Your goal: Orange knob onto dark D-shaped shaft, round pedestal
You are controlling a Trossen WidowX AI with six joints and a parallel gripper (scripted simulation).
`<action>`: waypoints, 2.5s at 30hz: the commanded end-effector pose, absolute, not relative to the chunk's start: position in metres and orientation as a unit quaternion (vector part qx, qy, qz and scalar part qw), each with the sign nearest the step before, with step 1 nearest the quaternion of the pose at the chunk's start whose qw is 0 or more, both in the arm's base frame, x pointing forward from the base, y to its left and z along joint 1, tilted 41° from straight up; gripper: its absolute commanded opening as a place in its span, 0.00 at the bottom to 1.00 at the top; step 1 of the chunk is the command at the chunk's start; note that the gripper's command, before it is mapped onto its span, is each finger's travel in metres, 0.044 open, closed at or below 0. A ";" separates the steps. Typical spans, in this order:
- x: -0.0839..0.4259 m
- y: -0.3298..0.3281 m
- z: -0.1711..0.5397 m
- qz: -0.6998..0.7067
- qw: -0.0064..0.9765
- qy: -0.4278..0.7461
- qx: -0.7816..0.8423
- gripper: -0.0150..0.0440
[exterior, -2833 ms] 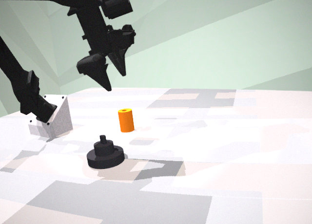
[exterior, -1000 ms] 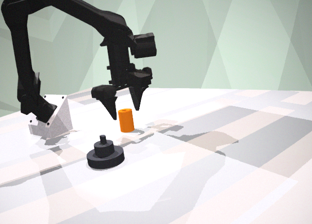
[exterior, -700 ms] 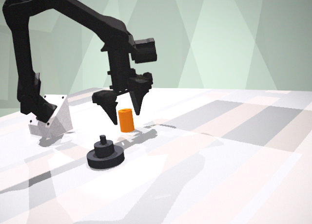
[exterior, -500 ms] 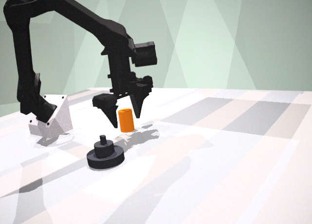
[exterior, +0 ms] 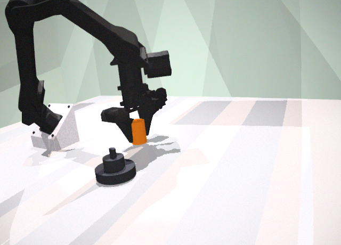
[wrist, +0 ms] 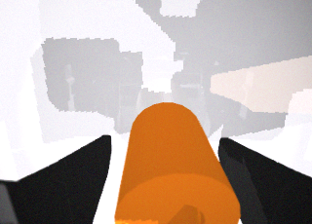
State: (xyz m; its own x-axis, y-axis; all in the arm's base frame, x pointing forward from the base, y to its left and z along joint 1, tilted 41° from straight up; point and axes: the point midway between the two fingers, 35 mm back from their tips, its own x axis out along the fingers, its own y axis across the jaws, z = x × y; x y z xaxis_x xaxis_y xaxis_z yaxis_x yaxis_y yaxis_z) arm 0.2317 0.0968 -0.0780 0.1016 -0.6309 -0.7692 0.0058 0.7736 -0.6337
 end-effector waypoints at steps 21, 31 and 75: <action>0.233 0.141 -0.034 -0.224 0.700 0.631 -0.249 0.25; 0.221 0.178 0.016 -0.224 0.699 0.631 -0.249 0.25; 0.279 0.118 0.064 -0.216 0.702 0.638 -0.233 0.25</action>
